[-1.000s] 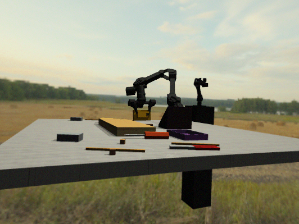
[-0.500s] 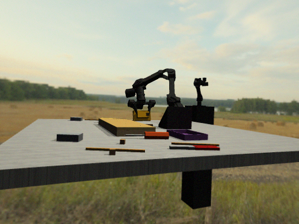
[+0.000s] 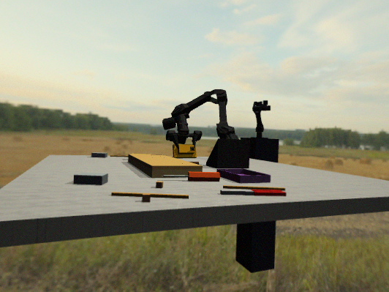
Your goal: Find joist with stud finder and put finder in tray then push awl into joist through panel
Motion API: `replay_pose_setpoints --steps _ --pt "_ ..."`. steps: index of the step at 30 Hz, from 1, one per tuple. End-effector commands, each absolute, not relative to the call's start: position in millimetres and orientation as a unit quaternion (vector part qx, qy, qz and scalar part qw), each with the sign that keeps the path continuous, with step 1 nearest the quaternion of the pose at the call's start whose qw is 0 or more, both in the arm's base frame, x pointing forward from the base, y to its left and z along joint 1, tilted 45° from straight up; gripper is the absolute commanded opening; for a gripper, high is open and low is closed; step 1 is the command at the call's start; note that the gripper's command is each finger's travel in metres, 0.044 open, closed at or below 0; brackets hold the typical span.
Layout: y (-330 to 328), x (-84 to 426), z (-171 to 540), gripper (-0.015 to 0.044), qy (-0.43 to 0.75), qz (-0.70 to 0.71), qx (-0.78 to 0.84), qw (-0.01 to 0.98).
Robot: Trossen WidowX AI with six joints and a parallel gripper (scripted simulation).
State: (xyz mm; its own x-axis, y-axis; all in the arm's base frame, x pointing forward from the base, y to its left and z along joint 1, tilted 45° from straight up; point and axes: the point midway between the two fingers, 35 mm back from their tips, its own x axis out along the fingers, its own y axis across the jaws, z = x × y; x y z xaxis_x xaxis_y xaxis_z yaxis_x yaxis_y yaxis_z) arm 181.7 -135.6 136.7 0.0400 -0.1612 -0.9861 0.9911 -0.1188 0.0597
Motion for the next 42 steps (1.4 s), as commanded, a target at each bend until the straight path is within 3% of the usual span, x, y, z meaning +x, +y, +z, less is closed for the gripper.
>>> replay_pose_setpoints --steps 1,42 --pt "-136.0 183.8 138.5 0.0 0.421 -0.546 0.508 0.516" --pt "-143.3 183.0 139.5 0.0 0.487 -0.47 0.577 0.457"
